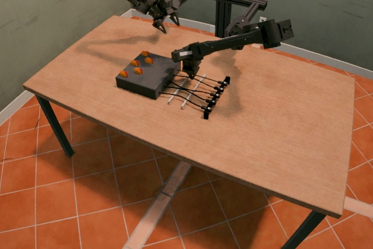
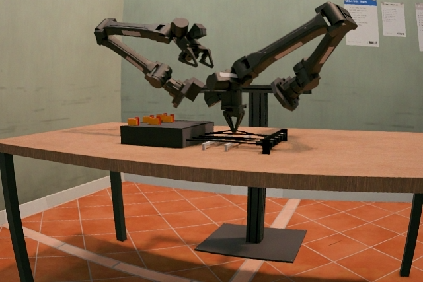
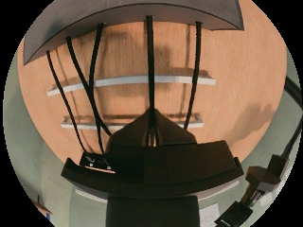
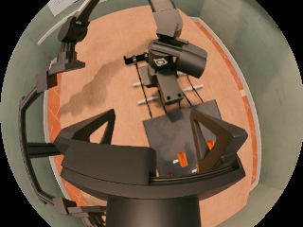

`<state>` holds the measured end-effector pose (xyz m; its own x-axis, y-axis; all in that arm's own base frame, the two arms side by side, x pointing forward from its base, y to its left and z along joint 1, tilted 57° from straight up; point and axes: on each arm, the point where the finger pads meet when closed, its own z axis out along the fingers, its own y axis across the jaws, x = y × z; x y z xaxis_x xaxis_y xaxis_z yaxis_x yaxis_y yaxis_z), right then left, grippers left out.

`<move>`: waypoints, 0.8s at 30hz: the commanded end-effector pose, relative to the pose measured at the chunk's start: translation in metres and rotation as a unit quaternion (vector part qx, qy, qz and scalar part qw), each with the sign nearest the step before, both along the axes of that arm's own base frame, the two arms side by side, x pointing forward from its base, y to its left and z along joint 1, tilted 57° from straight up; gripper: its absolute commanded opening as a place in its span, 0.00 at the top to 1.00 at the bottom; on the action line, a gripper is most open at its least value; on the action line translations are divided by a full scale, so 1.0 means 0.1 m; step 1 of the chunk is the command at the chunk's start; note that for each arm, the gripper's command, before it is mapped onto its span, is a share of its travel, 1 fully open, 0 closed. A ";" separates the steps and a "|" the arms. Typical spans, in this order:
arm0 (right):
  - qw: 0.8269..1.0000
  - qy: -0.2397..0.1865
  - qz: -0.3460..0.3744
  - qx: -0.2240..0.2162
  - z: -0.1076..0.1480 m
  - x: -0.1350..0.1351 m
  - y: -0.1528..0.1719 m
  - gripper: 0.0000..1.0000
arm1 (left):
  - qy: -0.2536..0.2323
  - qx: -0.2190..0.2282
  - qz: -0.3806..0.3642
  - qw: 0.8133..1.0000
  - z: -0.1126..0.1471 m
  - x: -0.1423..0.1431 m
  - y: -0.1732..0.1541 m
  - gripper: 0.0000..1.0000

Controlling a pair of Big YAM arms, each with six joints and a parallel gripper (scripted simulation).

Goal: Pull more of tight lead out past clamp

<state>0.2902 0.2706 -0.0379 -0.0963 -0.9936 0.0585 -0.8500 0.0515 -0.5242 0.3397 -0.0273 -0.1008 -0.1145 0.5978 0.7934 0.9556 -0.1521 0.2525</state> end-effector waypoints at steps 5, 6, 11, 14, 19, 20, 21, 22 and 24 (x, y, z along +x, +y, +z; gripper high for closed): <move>1.000 -0.010 0.007 0.014 0.11 0.10 0.19 0.00 | -0.017 0.001 -0.016 1.000 0.09 0.05 -0.21 1.00; 1.000 -0.010 0.007 0.014 0.11 0.10 0.19 0.00 | -0.017 0.001 -0.016 1.000 0.09 0.05 -0.21 1.00; 1.000 -0.010 0.007 0.014 0.11 0.10 0.19 0.00 | -0.017 0.001 -0.016 1.000 0.09 0.05 -0.21 1.00; 1.000 -0.010 0.007 0.014 0.11 0.10 0.19 0.00 | -0.017 0.001 -0.016 1.000 0.09 0.05 -0.21 1.00; 1.000 -0.010 0.007 0.014 0.11 0.10 0.19 0.00 | -0.035 -0.009 -0.011 0.999 0.13 0.05 -0.22 0.50; 1.000 -0.010 0.007 0.014 0.11 0.10 0.19 0.00 | -0.051 -0.017 -0.006 0.999 0.13 0.01 -0.21 0.38; 1.000 -0.010 0.007 0.014 0.11 0.10 0.19 0.00 | -0.068 -0.030 0.001 0.997 0.15 0.00 -0.24 0.27; 1.000 -0.010 0.007 0.014 0.11 0.10 0.19 0.00 | -0.092 -0.048 0.008 0.995 0.17 -0.01 -0.28 0.16; 1.000 -0.010 0.007 0.014 0.11 0.10 0.19 0.00 | -0.144 -0.090 0.022 0.985 0.24 -0.06 -0.37 0.00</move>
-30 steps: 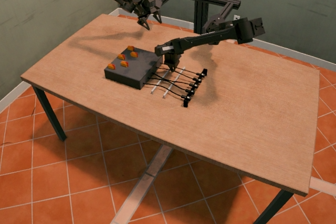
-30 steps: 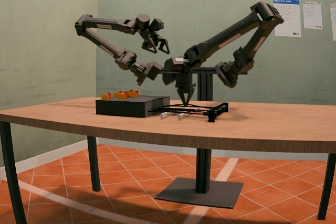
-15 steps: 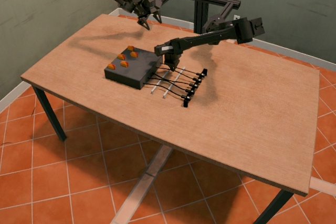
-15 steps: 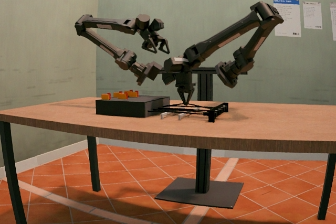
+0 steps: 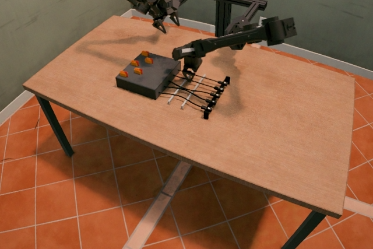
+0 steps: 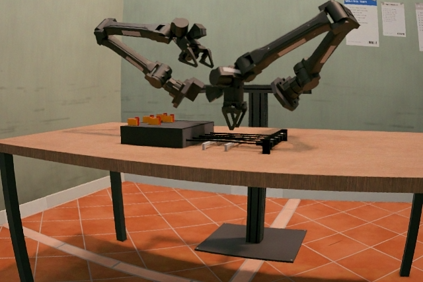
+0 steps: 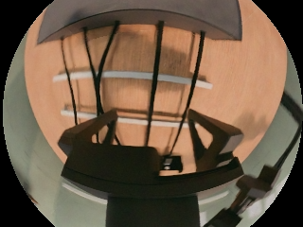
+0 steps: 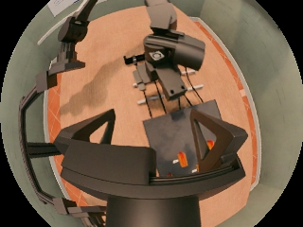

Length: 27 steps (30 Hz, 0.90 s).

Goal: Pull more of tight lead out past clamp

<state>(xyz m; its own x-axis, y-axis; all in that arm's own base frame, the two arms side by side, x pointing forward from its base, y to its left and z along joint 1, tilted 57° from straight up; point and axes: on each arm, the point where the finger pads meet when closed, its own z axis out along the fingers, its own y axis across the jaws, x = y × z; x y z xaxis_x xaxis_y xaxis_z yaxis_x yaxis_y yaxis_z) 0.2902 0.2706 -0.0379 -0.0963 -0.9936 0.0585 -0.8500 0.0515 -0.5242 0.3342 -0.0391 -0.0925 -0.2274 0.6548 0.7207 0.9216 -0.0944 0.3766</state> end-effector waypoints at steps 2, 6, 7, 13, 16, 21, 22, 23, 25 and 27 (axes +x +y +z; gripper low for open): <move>1.000 -0.010 0.007 0.014 0.11 0.10 0.19 0.00 | -0.122 -0.080 0.013 0.989 0.21 -0.04 -0.33 0.00; 1.000 -0.010 0.007 0.014 0.11 0.10 0.19 0.00 | -0.167 -0.117 0.025 0.979 0.27 -0.08 -0.42 0.00; 1.000 -0.010 0.007 0.014 0.11 0.10 0.19 0.00 | -0.191 -0.140 0.030 0.971 0.31 -0.11 -0.47 0.00; 1.000 -0.010 0.007 0.014 0.11 0.10 0.19 0.00 | -0.298 -0.237 0.051 0.923 0.48 -0.24 -0.71 0.00; 1.000 -0.010 0.007 0.014 0.11 0.10 0.19 0.00 | -0.346 -0.281 0.062 0.893 0.56 -0.30 -0.83 0.00; 1.000 -0.010 0.007 0.014 0.11 0.10 0.19 0.00 | -0.384 -0.314 0.069 0.866 0.59 -0.37 -0.91 0.00; 1.000 -0.010 0.007 0.014 0.11 0.10 0.19 0.00 | -0.402 -0.331 0.070 0.851 0.64 -0.36 -1.00 0.00; 1.000 -0.010 0.007 0.014 0.11 0.10 0.19 0.00 | -0.411 -0.339 0.069 0.844 0.66 -0.38 -1.02 0.00; 1.000 -0.010 0.007 0.014 0.11 0.10 0.19 0.00 | -0.422 -0.345 0.066 0.836 0.68 -0.41 -1.04 0.00; 1.000 -0.010 0.007 0.014 0.11 0.10 0.19 0.00 | -0.429 -0.349 0.061 0.831 0.71 -0.42 -1.07 0.00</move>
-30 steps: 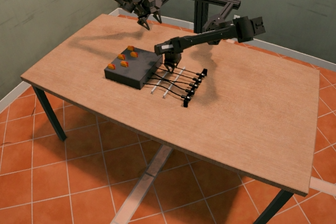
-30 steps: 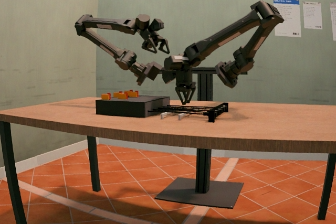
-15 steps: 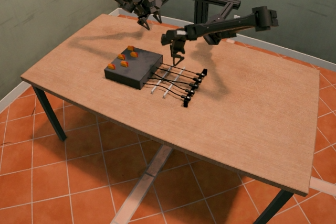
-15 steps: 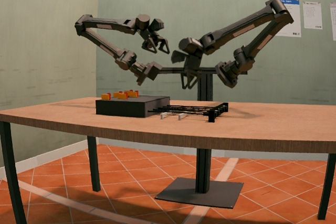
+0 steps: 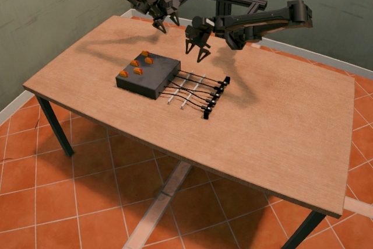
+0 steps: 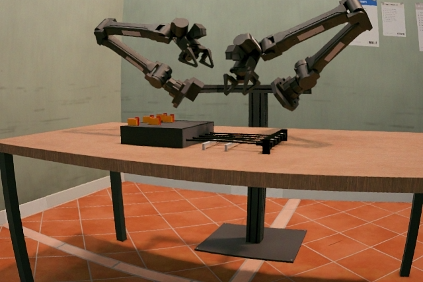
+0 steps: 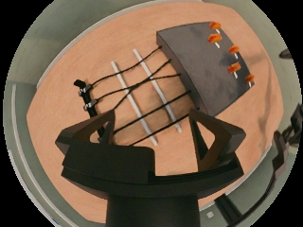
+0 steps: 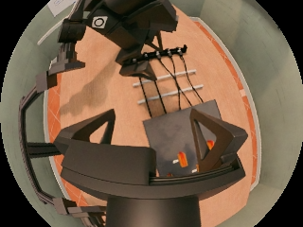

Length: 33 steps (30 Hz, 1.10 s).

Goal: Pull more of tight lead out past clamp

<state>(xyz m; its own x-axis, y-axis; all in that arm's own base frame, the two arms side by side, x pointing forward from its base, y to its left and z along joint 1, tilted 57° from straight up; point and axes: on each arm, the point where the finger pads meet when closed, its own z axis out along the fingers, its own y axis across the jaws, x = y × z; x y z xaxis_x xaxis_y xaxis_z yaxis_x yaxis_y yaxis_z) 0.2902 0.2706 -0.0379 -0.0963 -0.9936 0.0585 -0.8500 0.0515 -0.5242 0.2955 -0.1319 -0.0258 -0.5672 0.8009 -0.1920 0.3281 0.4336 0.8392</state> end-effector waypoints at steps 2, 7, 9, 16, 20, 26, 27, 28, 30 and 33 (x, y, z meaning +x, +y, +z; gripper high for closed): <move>1.000 -0.010 0.007 0.014 0.11 0.10 0.19 0.00 | -0.027 -0.024 -0.003 0.999 0.06 -0.04 -0.15 0.00; 1.000 -0.010 0.007 0.014 0.11 0.10 0.19 0.00 | -0.026 -0.022 -0.005 0.999 0.06 -0.04 -0.15 0.00; 1.000 -0.010 0.007 0.014 0.11 0.10 0.19 0.00 | -0.026 -0.022 -0.005 0.999 0.06 -0.04 -0.15 0.00; 1.000 -0.016 -0.006 0.023 0.10 0.18 0.15 0.00 | -0.014 -0.003 -0.001 1.000 0.06 0.03 -0.09 0.23; 0.997 -0.044 -0.046 0.033 -0.02 0.26 -0.11 0.00 | 0.049 0.064 -0.020 0.997 -0.03 0.09 0.04 0.68; 0.978 -0.141 -0.138 0.060 -0.01 0.57 -0.67 0.00 | 0.188 0.170 -0.048 0.966 -0.24 0.20 0.33 0.68; 0.978 -0.141 -0.138 0.060 -0.01 0.57 -0.67 0.00 | 0.188 0.170 -0.048 0.966 -0.24 0.20 0.33 0.68; 0.978 -0.141 -0.138 0.060 -0.01 0.57 -0.67 0.00 | 0.188 0.170 -0.048 0.966 -0.24 0.20 0.33 0.68; 0.969 -0.171 -0.167 0.069 0.01 0.63 -0.86 0.00 | 0.234 0.206 -0.059 0.948 -0.31 0.24 0.43 0.68; 0.949 -0.219 -0.214 0.077 0.06 0.70 -1.19 0.00 | 0.300 0.252 -0.069 0.917 -0.43 0.30 0.58 0.68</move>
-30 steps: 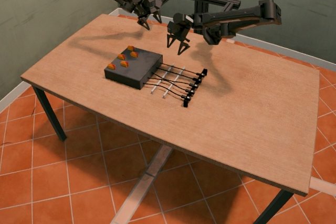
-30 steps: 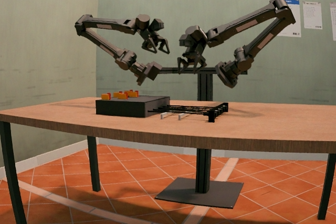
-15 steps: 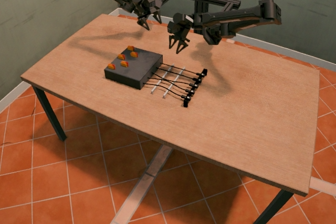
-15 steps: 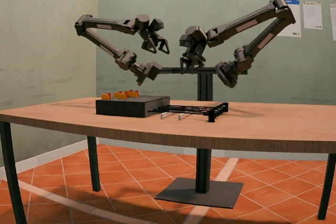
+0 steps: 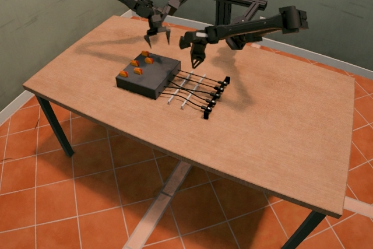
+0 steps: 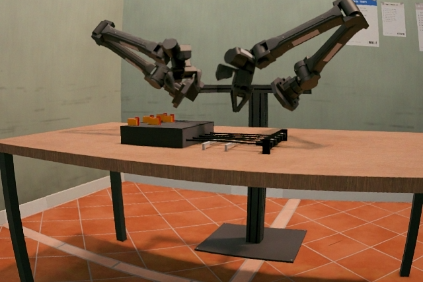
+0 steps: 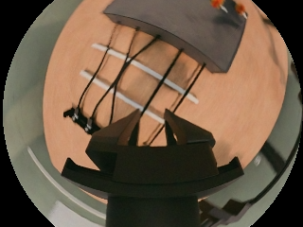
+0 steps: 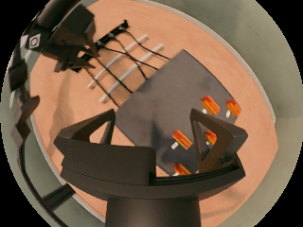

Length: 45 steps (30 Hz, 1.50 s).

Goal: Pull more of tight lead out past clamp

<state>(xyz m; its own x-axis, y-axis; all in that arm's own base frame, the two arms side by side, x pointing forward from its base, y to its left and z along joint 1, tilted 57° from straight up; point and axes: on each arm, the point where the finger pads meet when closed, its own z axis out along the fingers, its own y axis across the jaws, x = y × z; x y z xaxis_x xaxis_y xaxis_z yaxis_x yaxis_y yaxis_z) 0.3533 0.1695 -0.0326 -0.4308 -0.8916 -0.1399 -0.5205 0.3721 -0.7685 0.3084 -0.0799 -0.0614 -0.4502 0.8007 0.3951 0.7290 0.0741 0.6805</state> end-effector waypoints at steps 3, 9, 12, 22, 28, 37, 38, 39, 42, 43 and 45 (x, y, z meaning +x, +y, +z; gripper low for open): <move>0.994 -0.076 -0.074 0.035 0.07 0.09 -0.45 0.00 | 0.127 0.099 -0.036 0.986 -0.16 0.22 0.19 0.68; 0.978 -0.142 -0.145 0.039 0.19 0.04 -0.94 0.00 | 0.218 0.171 -0.040 0.960 -0.32 0.32 0.42 0.68; 0.977 -0.146 -0.149 0.035 0.20 0.03 -0.98 0.00 | 0.224 0.176 -0.039 0.958 -0.34 0.33 0.44 0.68; 0.976 -0.160 -0.146 0.038 0.29 0.11 -0.91 0.00 | 0.223 0.182 -0.030 0.957 -0.40 0.37 0.53 0.68; 0.976 -0.158 -0.147 0.038 0.28 0.10 -0.91 0.00 | 0.223 0.182 -0.030 0.957 -0.43 0.41 0.58 0.68; 0.976 -0.158 -0.147 0.038 0.28 0.10 -0.91 0.00 | 0.230 0.185 -0.031 0.955 -0.51 0.36 0.72 0.68; 0.976 -0.158 -0.147 0.038 0.28 0.10 -0.91 0.00 | 0.231 0.186 -0.031 0.954 -0.52 0.36 0.73 0.68; 0.976 -0.158 -0.147 0.038 0.28 0.10 -0.91 0.00 | 0.232 0.186 -0.031 0.954 -0.52 0.36 0.75 0.68; 0.976 -0.158 -0.147 0.038 0.28 0.10 -0.91 0.00 | 0.221 0.181 -0.030 0.958 -0.48 0.44 0.71 0.79; 0.976 -0.158 -0.147 0.038 0.28 0.10 -0.91 0.00 | 0.221 0.181 -0.030 0.958 -0.48 0.44 0.71 0.81; 0.976 -0.158 -0.147 0.038 0.28 0.10 -0.91 0.00 | 0.220 0.182 -0.035 0.958 -0.48 0.43 0.67 0.81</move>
<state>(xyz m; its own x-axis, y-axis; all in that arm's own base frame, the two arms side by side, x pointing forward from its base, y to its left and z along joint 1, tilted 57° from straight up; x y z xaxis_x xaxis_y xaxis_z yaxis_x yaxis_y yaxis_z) 0.3595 0.0739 -0.0079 -0.6004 -0.7157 -0.3566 -0.1320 0.5285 -0.8386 0.3481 -0.0130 -0.1104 -0.1340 0.5963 0.7915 0.9465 -0.1595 0.2804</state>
